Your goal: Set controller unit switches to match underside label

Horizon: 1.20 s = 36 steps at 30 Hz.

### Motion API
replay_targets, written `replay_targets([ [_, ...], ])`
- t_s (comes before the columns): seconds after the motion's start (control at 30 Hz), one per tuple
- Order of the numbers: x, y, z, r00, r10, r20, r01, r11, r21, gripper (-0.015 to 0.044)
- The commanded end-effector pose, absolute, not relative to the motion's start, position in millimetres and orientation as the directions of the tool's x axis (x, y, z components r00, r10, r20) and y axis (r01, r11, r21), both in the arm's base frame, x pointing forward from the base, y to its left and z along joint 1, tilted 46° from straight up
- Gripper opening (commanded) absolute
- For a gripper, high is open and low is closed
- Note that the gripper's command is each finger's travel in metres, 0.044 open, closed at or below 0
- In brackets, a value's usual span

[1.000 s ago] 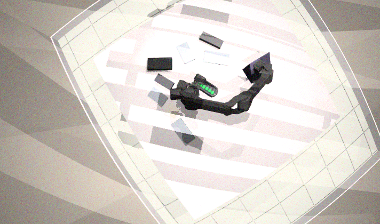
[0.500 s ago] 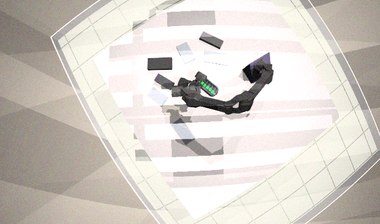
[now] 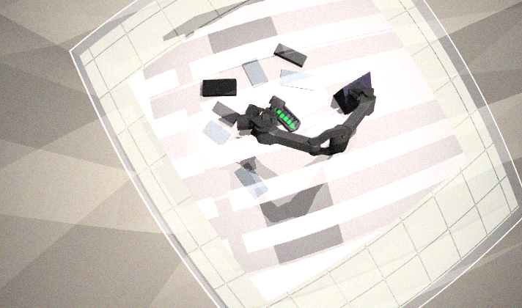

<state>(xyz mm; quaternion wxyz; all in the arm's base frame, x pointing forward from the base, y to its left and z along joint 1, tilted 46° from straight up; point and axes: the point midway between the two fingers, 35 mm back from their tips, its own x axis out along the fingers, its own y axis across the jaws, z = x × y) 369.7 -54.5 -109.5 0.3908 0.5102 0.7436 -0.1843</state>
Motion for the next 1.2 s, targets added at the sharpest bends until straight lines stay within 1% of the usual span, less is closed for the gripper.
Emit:
replay_targets([
  [0.0,359.3,-53.7,-113.3,-0.196,0.614,-0.765,0.902,0.419,0.106,0.0000],
  [1.17,345.4,-57.7,-118.9,-0.196,0.614,-0.765,0.902,0.419,0.105,0.0000],
])
